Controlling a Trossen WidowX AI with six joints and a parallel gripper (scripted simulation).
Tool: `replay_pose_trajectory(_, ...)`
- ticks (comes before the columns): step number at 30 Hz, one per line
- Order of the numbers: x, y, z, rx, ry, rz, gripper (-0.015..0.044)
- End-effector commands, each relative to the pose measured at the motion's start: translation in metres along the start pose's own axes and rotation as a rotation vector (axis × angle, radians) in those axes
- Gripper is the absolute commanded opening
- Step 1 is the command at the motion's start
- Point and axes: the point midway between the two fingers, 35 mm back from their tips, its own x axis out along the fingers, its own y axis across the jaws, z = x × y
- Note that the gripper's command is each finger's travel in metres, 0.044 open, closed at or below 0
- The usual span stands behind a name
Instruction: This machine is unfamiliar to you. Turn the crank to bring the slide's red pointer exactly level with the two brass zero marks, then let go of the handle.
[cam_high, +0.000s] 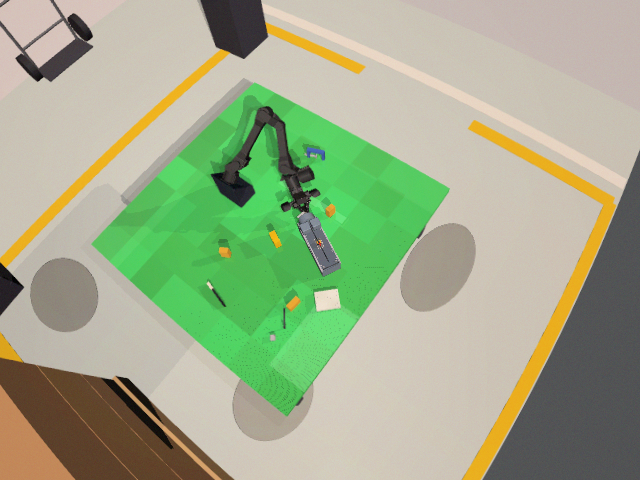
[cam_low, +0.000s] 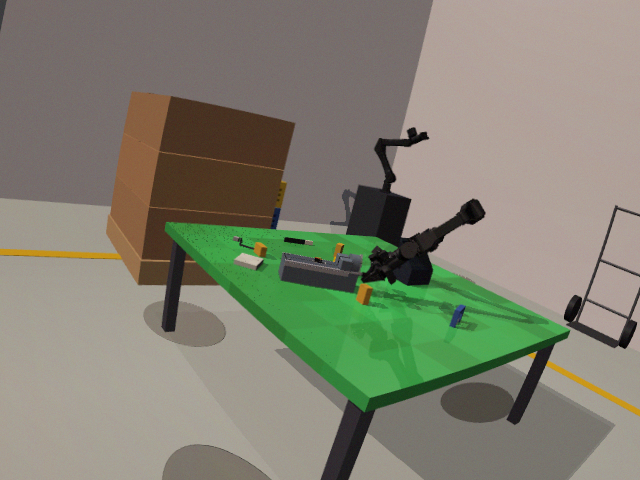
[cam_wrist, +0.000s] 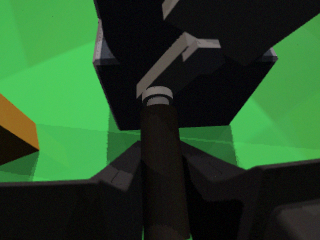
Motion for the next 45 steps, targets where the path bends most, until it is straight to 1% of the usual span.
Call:
replay_pose_trajectory(1, 0.0035, -0.0079, -0.0035, 0.001, 0.011, -0.022, 0.0000)
replay_pose_trajectory(45, 0.0044, -0.0117, -0.0042, 0.000, 0.011, -0.022, 0.0000)
